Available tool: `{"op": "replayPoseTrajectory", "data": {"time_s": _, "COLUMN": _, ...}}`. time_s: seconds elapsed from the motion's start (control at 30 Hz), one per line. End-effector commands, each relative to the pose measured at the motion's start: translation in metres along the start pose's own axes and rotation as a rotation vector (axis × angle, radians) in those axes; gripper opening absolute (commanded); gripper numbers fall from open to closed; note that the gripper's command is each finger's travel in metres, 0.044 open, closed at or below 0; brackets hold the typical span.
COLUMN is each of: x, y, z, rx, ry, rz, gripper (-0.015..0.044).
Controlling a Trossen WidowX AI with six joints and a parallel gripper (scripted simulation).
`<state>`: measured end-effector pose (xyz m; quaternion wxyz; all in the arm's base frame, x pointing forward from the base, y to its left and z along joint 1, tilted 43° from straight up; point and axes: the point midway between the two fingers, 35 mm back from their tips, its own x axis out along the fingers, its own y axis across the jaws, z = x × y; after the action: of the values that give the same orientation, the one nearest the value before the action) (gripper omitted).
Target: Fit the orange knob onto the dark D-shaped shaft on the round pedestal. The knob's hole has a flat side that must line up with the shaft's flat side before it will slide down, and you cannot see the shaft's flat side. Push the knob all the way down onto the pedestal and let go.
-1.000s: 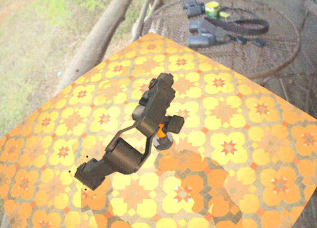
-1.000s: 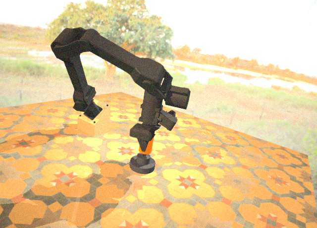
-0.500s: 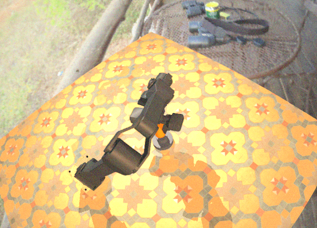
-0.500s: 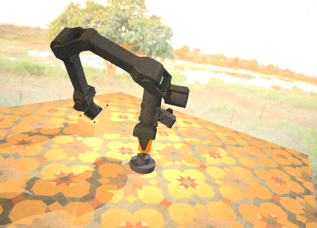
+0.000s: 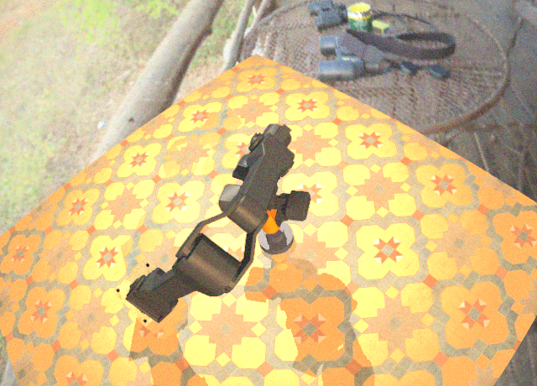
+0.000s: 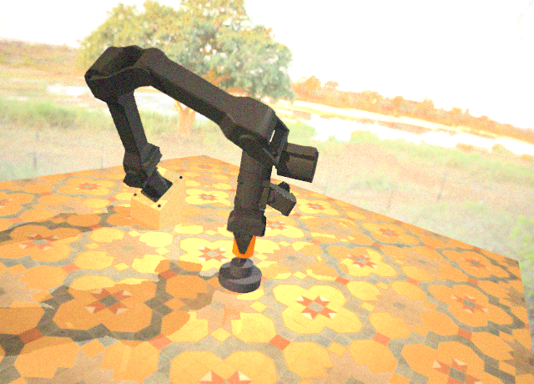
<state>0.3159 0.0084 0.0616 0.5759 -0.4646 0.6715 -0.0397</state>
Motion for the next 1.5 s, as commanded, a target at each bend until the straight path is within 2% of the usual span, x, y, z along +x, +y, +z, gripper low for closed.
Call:
{"op": "replayPoseTrajectory", "data": {"time_s": 0.0, "x": -0.0018, "y": -0.0020, "z": 0.0017, "rx": -0.004, "ry": -0.004, "rz": -0.003, "gripper": 0.0000}}
{"op": "replayPoseTrajectory", "data": {"time_s": 1.47, "x": 0.0016, "y": -0.0054, "z": 0.0035, "rx": -0.003, "ry": -0.004, "rz": -0.003, "gripper": 0.0000}}
